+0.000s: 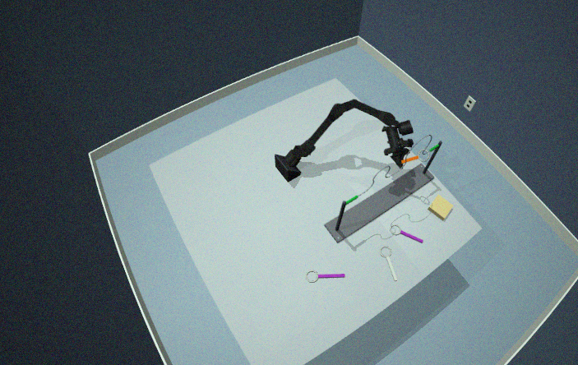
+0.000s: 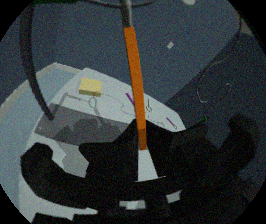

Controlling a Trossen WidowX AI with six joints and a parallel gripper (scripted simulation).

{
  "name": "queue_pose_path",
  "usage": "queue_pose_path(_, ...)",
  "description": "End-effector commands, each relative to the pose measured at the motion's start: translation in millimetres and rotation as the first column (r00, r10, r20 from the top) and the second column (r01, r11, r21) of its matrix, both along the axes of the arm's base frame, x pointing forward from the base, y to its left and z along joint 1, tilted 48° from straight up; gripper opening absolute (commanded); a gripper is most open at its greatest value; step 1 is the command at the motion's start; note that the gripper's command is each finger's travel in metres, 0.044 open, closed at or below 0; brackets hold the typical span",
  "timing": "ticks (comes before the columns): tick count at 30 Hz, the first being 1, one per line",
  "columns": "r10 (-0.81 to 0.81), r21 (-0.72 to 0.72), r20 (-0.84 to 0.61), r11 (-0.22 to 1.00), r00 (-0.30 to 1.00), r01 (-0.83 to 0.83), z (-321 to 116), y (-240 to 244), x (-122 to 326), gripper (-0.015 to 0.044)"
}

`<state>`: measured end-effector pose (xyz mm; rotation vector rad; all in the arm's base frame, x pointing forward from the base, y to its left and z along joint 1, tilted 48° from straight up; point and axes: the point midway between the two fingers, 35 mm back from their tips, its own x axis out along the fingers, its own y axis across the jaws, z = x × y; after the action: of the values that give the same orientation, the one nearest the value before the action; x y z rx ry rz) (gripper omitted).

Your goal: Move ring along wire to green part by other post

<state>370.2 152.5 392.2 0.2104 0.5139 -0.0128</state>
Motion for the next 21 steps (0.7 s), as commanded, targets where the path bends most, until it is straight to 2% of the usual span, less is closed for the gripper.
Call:
queue_pose_path(1, -0.008, -0.079, 0.003, 0.997, 1.000, 0.008, 1.3, -15.5, -2.8, -0.0150)
queue_pose_path(21, -0.009, -0.429, -0.019, 0.903, 1.000, 0.000, 4.0, -68.1, -6.4, -0.0150)
